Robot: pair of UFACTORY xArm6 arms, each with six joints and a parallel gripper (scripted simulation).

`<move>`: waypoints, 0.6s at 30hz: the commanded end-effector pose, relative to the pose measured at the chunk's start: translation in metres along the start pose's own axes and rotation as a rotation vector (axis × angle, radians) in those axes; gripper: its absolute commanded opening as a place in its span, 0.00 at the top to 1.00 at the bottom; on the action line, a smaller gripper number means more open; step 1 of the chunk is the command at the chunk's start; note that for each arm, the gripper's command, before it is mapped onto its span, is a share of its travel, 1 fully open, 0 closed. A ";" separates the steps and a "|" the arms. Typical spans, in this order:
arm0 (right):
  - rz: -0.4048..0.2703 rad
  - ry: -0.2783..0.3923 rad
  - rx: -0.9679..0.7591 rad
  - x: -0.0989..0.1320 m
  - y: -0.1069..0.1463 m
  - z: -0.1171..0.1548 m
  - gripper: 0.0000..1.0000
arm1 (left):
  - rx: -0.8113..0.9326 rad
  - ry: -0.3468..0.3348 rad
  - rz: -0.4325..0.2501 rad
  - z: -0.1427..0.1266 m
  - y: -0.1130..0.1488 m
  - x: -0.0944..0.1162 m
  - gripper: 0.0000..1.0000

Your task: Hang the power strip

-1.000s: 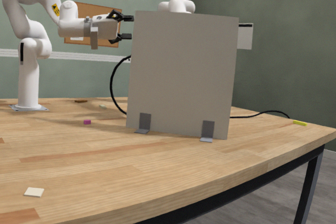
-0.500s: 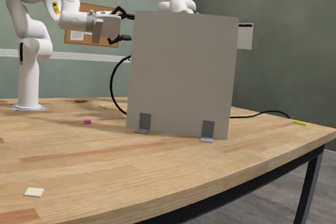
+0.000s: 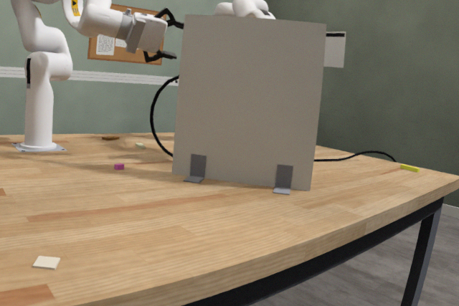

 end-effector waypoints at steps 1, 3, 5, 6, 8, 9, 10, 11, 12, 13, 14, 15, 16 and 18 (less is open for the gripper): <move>-0.030 0.056 0.051 0.000 -0.003 -0.001 0.00 | -0.007 -0.049 -0.028 -0.001 0.000 0.004 0.12; -0.030 0.063 0.057 0.001 -0.004 -0.001 0.00 | -0.009 -0.055 -0.028 0.000 -0.001 0.006 0.12; -0.038 0.086 0.078 0.002 -0.006 -0.001 0.00 | -0.012 -0.076 -0.035 -0.002 -0.002 0.008 0.12; -0.041 0.096 0.086 0.002 -0.007 -0.001 0.00 | -0.013 -0.085 -0.038 -0.002 -0.002 0.009 0.12; -0.051 0.138 0.122 0.005 -0.011 0.001 0.00 | -0.018 -0.125 -0.047 -0.004 -0.003 0.015 0.12; -0.059 0.164 0.142 0.006 -0.013 0.002 0.00 | -0.019 -0.148 -0.053 -0.006 -0.004 0.018 0.12; -0.063 0.179 0.155 0.007 -0.014 0.002 0.00 | -0.019 -0.162 -0.056 -0.006 -0.004 0.020 0.12; -0.068 0.195 0.166 0.008 -0.016 0.002 0.00 | -0.020 -0.177 -0.058 -0.007 -0.005 0.022 0.12; -0.072 0.212 0.179 0.009 -0.017 0.003 0.00 | -0.021 -0.192 -0.062 -0.008 -0.005 0.024 0.12; -0.072 0.212 0.179 0.009 -0.017 0.003 0.00 | -0.021 -0.192 -0.062 -0.008 -0.005 0.024 0.12; -0.072 0.212 0.179 0.009 -0.017 0.003 0.00 | -0.021 -0.192 -0.062 -0.008 -0.005 0.024 0.12; -0.081 0.239 0.198 0.010 -0.019 0.005 0.00 | -0.023 -0.217 -0.069 -0.010 -0.005 0.026 0.12; -0.087 0.263 0.215 0.012 -0.021 0.006 0.00 | -0.024 -0.238 -0.073 -0.012 -0.006 0.029 0.12; -0.096 0.298 0.237 0.015 -0.025 0.007 0.00 | -0.024 -0.271 -0.077 -0.014 -0.007 0.034 0.12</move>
Point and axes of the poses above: on each arm, the point where the finger pads meet when closed, its own x axis back along the fingers, its own z axis across the jaws, y = z × x, the point moved 8 cm from there along x, back along the fingers, and after that the axes turned 14 degrees about x, right-handed, at the moved point
